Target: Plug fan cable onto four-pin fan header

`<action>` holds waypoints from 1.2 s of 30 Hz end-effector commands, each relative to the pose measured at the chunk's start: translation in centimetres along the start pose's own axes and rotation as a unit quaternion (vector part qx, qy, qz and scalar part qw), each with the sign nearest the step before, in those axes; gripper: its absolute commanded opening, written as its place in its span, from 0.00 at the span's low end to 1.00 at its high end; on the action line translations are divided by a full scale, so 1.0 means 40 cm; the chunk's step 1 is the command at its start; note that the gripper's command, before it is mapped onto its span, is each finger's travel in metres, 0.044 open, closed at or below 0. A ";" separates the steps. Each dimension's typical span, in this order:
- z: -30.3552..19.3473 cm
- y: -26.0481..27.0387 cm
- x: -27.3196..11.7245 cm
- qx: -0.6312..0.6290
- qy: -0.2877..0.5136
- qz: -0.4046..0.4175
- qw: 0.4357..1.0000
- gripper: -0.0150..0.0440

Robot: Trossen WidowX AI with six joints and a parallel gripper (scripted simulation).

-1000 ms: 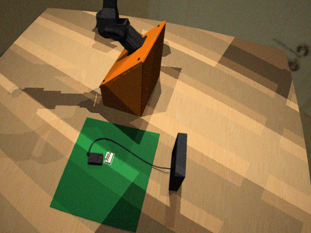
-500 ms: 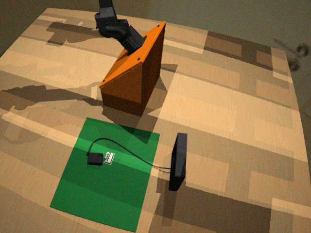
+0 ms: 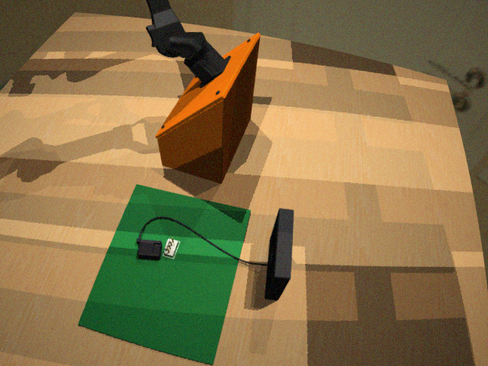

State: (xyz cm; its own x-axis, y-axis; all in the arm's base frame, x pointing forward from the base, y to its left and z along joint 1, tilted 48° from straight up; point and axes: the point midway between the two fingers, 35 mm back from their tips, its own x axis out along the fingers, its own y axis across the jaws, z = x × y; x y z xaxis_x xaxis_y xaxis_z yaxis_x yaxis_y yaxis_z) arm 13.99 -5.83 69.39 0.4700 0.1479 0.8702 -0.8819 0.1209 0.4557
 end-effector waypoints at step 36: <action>0.150 -1.144 -0.511 0.062 -0.295 -0.569 0.765 0.61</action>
State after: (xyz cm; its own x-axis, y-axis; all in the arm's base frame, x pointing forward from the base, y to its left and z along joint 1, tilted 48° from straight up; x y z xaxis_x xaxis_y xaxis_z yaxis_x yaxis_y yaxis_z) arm 42.97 -20.88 37.69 0.8927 -0.4504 -0.0157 -0.1011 -0.2342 0.9669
